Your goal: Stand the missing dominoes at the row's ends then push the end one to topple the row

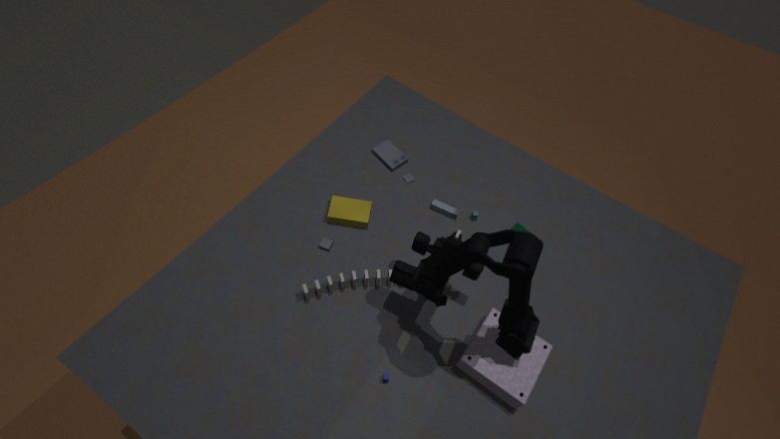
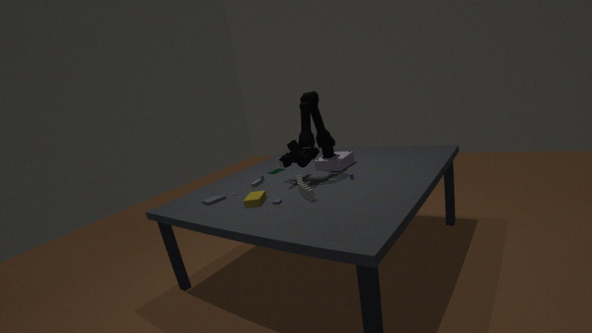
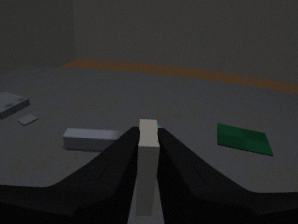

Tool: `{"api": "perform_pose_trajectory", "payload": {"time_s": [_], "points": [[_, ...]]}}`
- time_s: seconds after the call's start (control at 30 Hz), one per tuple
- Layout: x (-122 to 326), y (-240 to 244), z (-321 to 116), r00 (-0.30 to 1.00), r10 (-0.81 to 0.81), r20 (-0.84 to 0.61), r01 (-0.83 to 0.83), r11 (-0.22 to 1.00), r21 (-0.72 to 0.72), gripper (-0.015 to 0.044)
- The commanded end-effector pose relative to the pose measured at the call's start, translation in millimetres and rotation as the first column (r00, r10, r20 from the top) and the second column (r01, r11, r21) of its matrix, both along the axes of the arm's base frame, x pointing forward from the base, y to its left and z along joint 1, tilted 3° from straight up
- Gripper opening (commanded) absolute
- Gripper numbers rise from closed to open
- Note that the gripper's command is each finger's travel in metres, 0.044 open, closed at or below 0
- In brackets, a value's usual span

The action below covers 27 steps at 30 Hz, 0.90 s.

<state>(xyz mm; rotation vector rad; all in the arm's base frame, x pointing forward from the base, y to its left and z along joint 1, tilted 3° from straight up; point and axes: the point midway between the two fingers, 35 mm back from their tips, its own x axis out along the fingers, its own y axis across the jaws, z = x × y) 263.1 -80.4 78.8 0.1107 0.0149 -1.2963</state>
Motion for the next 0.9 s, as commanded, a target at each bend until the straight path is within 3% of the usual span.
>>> {"api": "perform_pose_trajectory", "payload": {"time_s": [0.0,0.87], "points": [[1,-1,-12,1.000,0.000,-0.009,0.000,1.000,-0.003,0.0026],[1,-8,-66,1.000,0.000,-0.012,0.000,1.000,-0.005,0.0026]]}}
